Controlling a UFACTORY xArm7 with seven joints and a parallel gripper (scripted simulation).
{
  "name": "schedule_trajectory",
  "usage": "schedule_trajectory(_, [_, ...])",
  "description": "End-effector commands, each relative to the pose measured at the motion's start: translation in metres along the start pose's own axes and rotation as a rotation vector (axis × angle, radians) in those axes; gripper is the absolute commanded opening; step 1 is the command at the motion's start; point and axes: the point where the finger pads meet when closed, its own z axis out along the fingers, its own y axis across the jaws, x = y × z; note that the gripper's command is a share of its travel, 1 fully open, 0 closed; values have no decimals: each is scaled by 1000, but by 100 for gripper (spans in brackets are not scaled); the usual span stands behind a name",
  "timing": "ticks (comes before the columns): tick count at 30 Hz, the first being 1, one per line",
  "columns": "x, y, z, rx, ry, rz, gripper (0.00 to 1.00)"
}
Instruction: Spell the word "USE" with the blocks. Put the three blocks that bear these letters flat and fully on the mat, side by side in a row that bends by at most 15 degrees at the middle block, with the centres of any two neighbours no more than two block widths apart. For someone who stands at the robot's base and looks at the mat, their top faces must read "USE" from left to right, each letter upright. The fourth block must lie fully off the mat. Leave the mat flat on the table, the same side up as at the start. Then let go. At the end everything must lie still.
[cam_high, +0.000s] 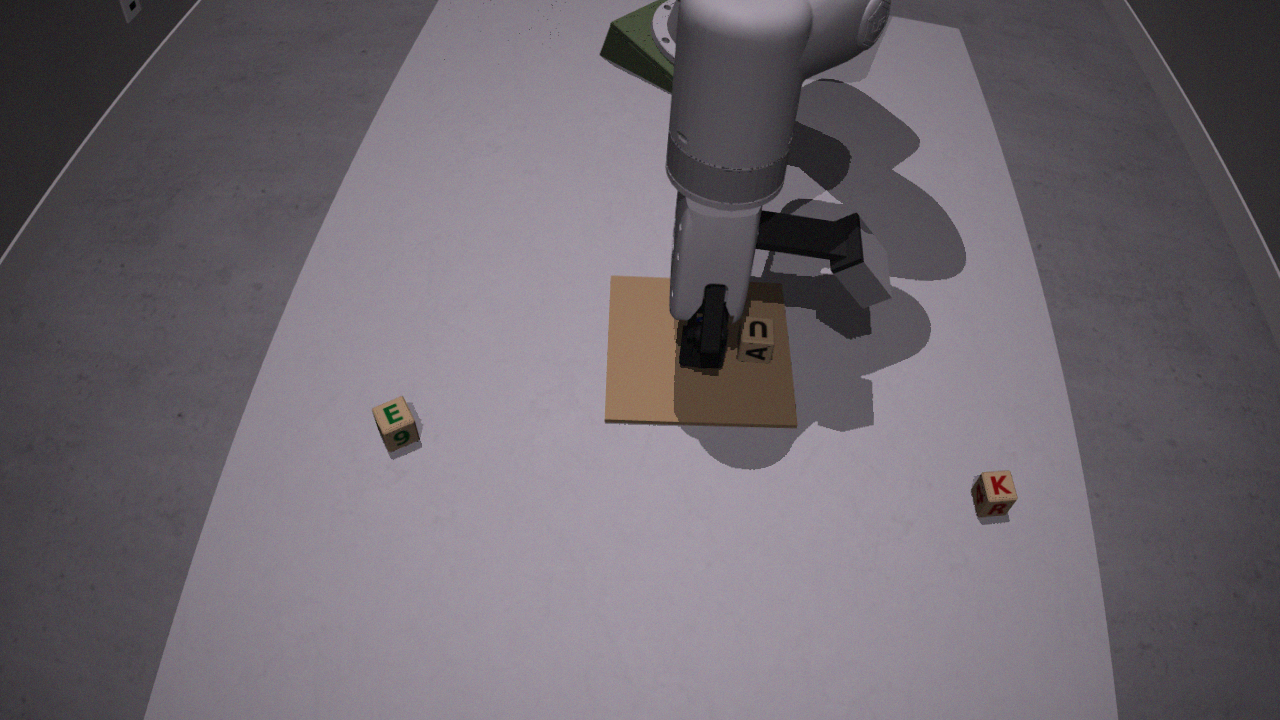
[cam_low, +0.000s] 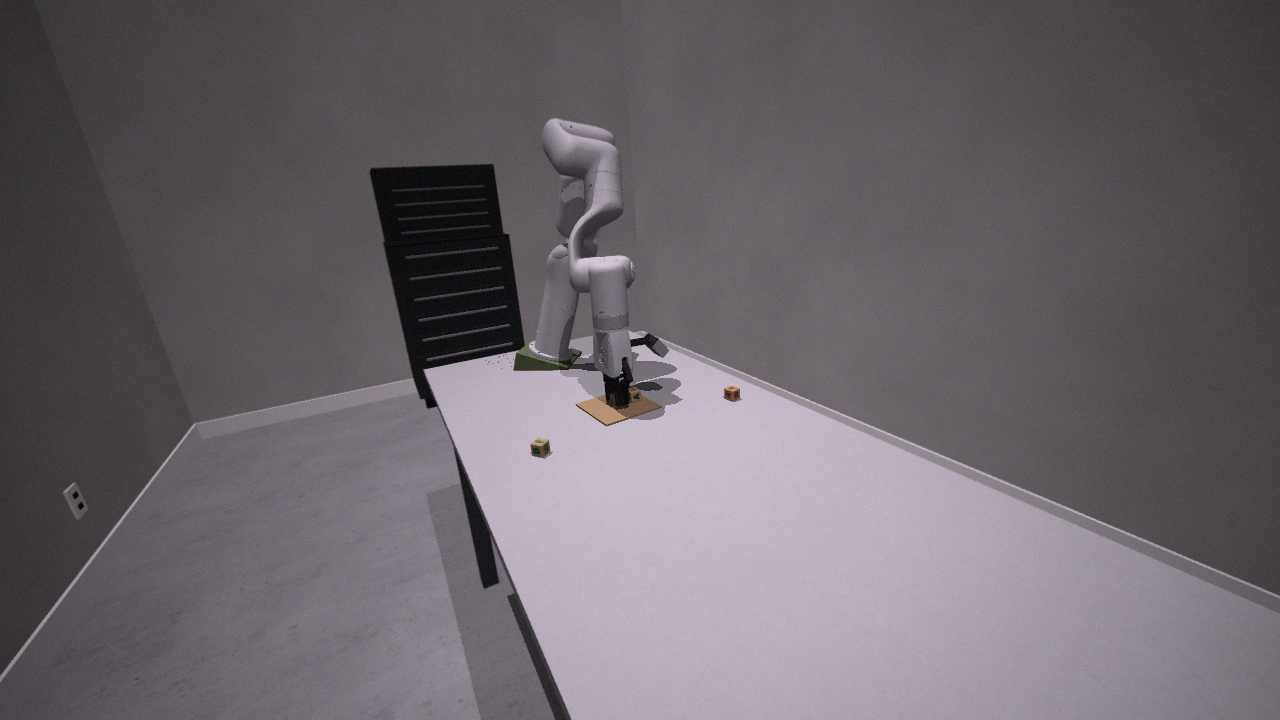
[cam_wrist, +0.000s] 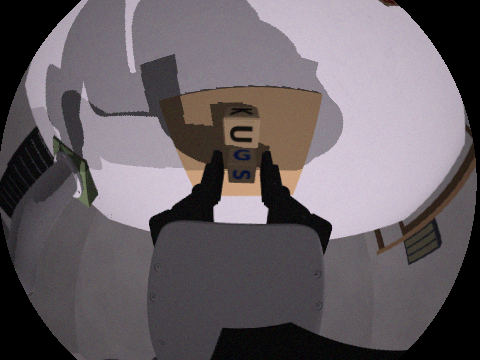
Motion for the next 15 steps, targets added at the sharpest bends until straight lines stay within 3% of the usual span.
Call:
schedule_trajectory(1, [0,1,-12,-2,-2,1,42])
schedule_trajectory(12, [0,1,-72,-2,-2,1,42])
schedule_trajectory(15, [0,1,-77,-2,-2,1,42])
